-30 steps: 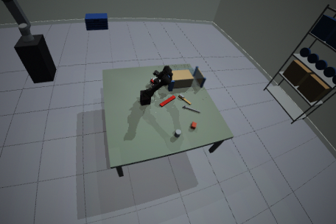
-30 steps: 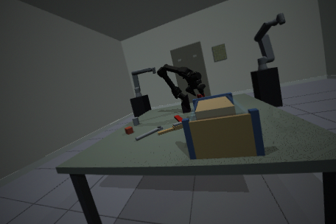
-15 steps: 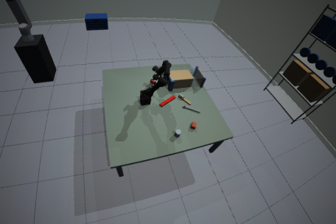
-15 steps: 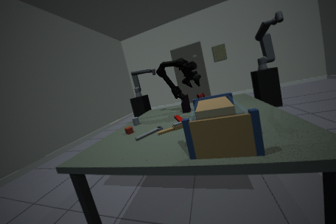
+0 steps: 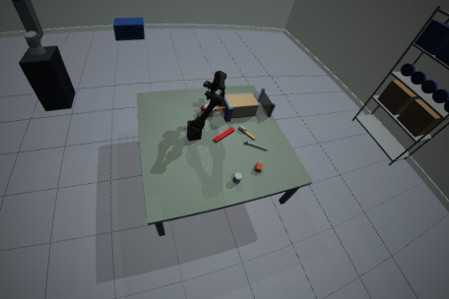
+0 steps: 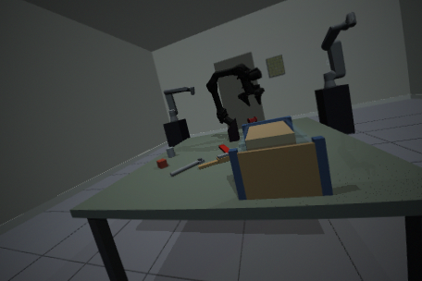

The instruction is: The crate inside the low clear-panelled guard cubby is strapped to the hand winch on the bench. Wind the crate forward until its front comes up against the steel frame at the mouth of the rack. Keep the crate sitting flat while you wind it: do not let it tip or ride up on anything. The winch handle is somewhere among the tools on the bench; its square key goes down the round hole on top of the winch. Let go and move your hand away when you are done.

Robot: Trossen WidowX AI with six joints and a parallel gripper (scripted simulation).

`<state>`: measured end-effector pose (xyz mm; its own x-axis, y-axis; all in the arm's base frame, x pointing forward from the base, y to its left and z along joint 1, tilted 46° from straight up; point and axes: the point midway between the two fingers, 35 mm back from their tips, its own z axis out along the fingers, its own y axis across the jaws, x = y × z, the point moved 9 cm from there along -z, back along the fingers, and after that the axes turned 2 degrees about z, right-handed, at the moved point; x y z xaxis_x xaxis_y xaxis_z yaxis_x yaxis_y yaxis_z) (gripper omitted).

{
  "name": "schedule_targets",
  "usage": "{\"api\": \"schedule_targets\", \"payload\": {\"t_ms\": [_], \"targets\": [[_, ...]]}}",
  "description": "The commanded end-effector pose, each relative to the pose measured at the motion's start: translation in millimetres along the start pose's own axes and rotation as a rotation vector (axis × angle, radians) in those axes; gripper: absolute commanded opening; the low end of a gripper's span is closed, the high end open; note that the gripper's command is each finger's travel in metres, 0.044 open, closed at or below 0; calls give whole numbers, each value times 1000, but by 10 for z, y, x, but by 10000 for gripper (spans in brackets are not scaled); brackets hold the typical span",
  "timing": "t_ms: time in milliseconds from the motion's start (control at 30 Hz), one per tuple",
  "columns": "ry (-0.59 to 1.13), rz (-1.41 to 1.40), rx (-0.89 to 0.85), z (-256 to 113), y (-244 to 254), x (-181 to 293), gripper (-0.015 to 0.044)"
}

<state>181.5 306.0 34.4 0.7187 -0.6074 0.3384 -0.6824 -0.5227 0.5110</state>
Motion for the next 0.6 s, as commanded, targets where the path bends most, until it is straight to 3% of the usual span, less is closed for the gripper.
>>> {"api": "schedule_targets", "payload": {"t_ms": [0,167,567], "targets": [[101,0,5,59,-272,-220,440],[218,-11,26,171,-556,-503,440],[222,-11,27,176,-566,-513,440]]}}
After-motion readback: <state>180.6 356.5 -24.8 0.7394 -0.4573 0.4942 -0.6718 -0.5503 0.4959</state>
